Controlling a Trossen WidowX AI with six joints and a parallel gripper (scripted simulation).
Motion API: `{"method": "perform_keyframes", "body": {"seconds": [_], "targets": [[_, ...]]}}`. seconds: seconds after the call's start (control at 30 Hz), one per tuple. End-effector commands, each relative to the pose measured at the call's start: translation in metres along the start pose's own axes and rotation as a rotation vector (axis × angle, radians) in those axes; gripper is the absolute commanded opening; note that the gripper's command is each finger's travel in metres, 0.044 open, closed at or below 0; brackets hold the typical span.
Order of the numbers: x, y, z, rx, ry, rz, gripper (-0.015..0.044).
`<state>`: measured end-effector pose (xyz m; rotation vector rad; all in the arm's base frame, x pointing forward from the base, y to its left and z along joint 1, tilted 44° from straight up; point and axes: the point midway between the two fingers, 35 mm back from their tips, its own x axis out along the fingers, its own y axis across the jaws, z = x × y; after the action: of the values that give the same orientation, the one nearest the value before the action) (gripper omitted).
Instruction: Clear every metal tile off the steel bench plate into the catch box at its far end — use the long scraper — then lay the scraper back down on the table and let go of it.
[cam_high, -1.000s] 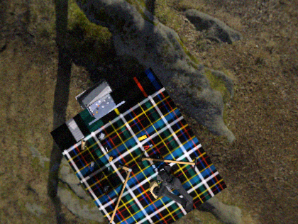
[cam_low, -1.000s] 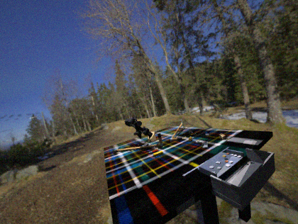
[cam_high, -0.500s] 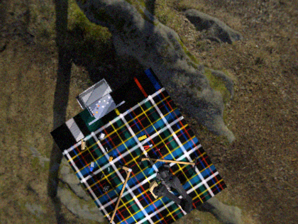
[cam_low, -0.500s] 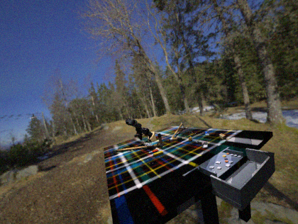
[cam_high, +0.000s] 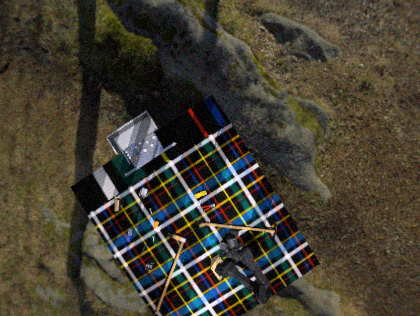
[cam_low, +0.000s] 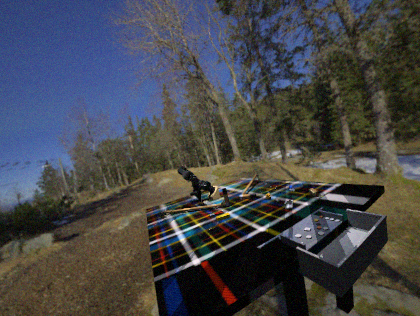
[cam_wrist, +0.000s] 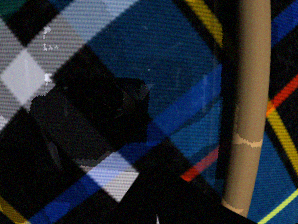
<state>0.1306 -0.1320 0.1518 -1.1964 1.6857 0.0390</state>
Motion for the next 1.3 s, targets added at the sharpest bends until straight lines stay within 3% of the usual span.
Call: {"method": "perform_keyframes", "body": {"seconds": [0.0,1.27], "targets": [[0.008,0.004,0.0,-0.008,0.003,0.011,0.0],[0.05,0.001,-0.012,-0.005,0.04,0.003,0.0]]}}
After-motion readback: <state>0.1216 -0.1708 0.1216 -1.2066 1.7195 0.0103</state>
